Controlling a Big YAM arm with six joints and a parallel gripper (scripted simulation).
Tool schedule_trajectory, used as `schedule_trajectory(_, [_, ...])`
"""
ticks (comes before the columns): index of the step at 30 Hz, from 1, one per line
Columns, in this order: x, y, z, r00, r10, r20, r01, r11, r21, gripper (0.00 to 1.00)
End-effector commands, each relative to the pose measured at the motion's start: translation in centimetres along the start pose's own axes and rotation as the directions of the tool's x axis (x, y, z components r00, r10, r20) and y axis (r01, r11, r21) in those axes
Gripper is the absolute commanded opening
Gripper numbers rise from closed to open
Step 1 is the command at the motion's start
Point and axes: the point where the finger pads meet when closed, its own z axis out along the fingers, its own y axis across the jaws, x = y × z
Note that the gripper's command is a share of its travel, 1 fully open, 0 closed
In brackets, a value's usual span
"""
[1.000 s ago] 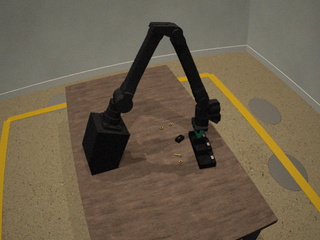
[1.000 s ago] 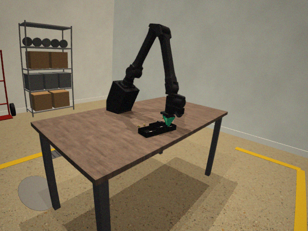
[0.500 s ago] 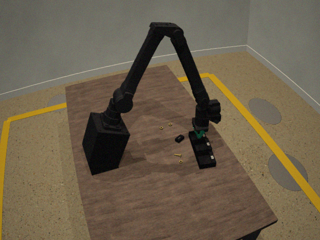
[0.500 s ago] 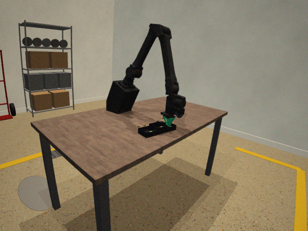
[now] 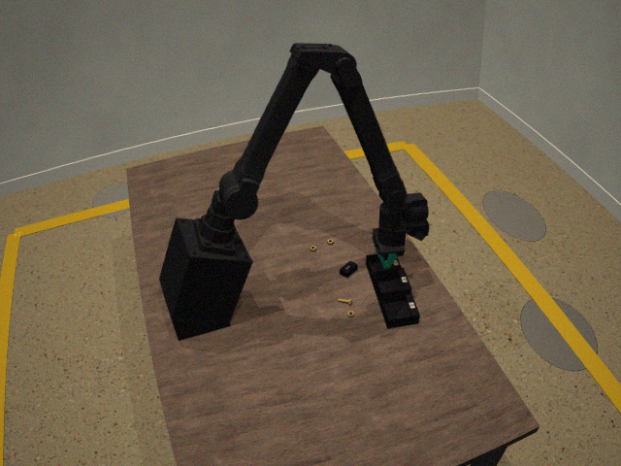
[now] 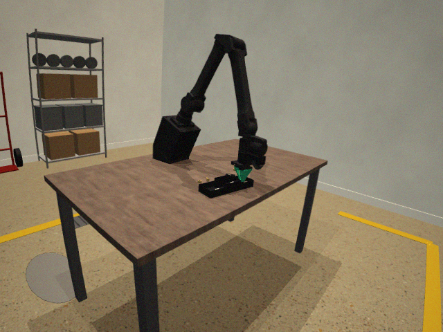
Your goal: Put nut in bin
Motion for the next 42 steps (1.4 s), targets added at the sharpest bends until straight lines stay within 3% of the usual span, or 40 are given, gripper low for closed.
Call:
schedule_trajectory(1, [-2.3, 0.7, -0.7, 0.999, 0.004, 0.045, -0.003, 1.000, -0.007, 0.09])
schedule_trajectory(23, [-1.5, 0.3, -0.7, 0.999, 0.001, 0.033, 0.000, 1.000, -0.003, 0.09])
schedule_trajectory(24, [-2.4, 0.8, -1.8, 0.998, 0.004, 0.055, -0.004, 1.000, -0.008, 0.09])
schedule_trajectory(39, [-0.3, 0.0, -2.4, 1.000, 0.008, 0.008, -0.008, 1.000, 0.001, 0.09])
schedule_trajectory(42, [-0.8, 0.0, -3.5, 1.000, 0.007, 0.026, -0.007, 1.000, 0.000, 0.09])
